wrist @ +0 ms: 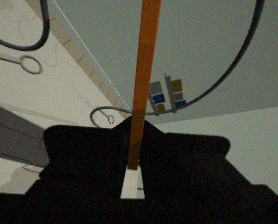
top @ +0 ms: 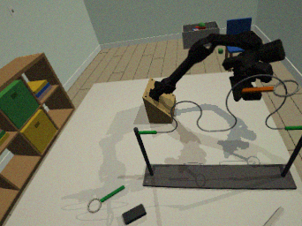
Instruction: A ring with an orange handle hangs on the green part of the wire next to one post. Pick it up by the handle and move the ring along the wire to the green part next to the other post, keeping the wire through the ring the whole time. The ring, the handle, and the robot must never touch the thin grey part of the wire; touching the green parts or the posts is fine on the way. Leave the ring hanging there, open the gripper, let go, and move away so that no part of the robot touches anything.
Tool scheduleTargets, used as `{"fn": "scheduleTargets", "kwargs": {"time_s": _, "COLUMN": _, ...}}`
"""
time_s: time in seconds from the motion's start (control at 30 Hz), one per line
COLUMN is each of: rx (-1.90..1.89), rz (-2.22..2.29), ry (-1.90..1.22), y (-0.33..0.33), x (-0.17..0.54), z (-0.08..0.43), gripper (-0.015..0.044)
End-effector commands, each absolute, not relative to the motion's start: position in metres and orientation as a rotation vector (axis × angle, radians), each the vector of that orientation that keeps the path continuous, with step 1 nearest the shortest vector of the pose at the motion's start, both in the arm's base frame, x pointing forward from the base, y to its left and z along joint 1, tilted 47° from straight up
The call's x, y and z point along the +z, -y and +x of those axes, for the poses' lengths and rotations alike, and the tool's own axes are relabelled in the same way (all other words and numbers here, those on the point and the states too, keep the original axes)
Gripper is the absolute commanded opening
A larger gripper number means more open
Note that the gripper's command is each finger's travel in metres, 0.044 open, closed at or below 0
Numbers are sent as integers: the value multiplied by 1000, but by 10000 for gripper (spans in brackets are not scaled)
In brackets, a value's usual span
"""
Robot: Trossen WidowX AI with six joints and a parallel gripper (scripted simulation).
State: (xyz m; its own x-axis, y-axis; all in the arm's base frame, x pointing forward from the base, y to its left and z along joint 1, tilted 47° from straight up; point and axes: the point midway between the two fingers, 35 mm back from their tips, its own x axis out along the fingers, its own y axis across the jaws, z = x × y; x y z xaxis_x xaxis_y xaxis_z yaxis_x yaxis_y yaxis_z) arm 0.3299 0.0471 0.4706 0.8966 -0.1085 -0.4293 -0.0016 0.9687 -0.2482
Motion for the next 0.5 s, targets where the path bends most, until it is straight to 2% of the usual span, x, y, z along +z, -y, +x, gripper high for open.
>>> {"fn": "scheduleTargets", "kwargs": {"time_s": 0.0, "rx": -35, "rz": -184, "ry": -456, "y": -49, "x": 470, "z": 330, "gripper": -150}}
{"fn": "scheduleTargets", "kwargs": {"time_s": 0.47, "rx": 28, "rz": -14, "ry": -449, "y": -55, "x": 469, "z": 330, "gripper": -150}}
